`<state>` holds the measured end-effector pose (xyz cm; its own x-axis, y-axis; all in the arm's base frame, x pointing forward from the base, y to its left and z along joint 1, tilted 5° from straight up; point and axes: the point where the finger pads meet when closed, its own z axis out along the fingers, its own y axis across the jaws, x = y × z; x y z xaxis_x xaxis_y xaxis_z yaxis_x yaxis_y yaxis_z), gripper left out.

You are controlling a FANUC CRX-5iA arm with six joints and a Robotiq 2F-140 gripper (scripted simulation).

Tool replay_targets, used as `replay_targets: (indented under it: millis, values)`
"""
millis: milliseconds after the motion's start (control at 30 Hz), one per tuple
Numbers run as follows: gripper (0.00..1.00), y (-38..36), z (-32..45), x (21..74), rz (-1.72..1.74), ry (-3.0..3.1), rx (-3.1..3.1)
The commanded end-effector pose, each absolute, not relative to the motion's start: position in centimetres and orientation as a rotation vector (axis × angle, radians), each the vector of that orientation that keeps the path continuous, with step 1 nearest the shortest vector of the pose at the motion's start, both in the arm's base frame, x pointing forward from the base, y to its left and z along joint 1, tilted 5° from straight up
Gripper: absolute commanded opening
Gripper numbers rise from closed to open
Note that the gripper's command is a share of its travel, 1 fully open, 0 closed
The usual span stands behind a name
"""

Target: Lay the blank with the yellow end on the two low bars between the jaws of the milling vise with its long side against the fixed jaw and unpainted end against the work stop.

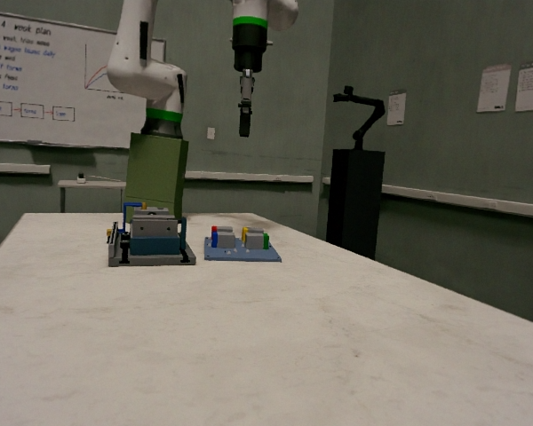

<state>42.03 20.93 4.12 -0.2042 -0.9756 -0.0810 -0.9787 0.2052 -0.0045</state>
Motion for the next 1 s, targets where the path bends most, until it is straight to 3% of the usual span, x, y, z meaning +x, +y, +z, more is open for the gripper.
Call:
replay_targets:
  millis: [0,500,533,967]
  values:
    - [1.0,20.95,4.19,42.09,0.073,2.38,-1.944]
    - [1.0,20.94,4.19,42.08,0.072,2.3,-2.036]
    - [0.54,20.94,4.19,42.08,0.072,2.303,-2.033]
    - [0.54,20.94,4.19,42.08,0.072,2.303,-2.033]
